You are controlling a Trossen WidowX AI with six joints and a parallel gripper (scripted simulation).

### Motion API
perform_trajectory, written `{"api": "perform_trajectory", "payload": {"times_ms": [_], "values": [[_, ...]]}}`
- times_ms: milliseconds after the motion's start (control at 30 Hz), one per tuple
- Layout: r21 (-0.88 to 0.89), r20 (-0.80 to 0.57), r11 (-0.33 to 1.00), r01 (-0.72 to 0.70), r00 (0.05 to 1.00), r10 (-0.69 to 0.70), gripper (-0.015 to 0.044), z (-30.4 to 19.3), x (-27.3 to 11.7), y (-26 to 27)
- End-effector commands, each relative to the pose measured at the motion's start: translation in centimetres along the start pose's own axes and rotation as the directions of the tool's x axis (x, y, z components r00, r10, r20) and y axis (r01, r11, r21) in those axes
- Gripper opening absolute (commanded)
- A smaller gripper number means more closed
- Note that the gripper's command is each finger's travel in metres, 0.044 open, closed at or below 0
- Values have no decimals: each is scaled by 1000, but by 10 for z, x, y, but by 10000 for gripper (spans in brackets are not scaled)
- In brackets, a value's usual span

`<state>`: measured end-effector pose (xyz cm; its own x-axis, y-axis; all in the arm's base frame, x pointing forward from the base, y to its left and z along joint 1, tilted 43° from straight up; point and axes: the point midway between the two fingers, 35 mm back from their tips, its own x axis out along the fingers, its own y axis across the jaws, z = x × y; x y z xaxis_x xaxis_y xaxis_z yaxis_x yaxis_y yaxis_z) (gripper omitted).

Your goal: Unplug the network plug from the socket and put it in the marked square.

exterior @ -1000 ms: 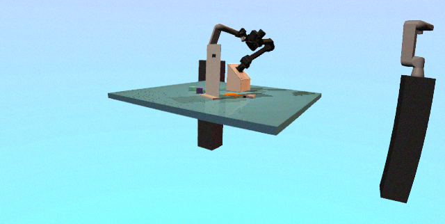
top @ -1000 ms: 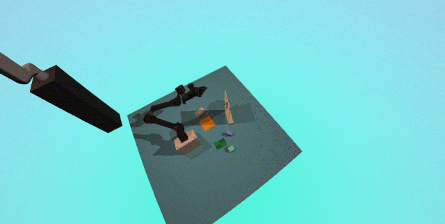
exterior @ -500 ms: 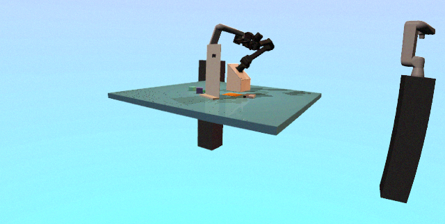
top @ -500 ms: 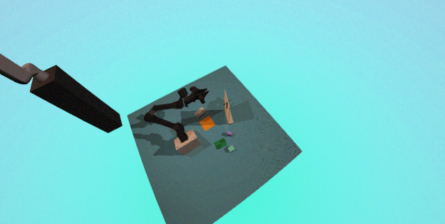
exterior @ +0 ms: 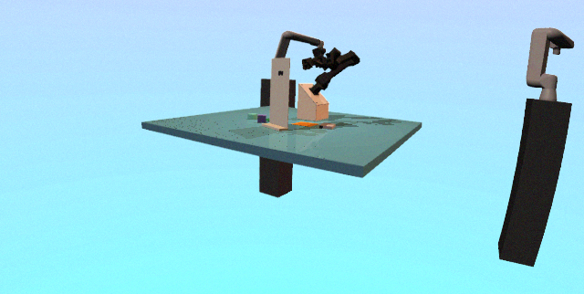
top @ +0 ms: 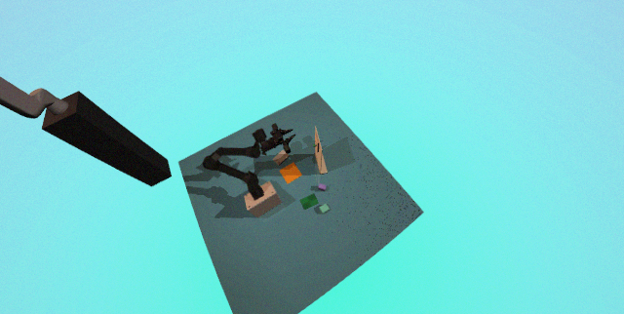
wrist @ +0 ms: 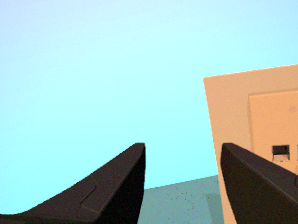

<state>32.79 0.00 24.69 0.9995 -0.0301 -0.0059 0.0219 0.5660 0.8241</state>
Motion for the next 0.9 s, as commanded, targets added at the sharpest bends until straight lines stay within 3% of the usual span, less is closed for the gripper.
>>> {"api": "perform_trajectory", "payload": {"times_ms": [0, 400, 867], "values": [[131, -7, 991, 20, 1000, -19, 156, -9, -1, -13], [519, -11, 854, 35, 999, -34, 156, -28, -7, -37], [857, -16, 514, 40, 999, -51, 156, -47, -20, -63]]}}
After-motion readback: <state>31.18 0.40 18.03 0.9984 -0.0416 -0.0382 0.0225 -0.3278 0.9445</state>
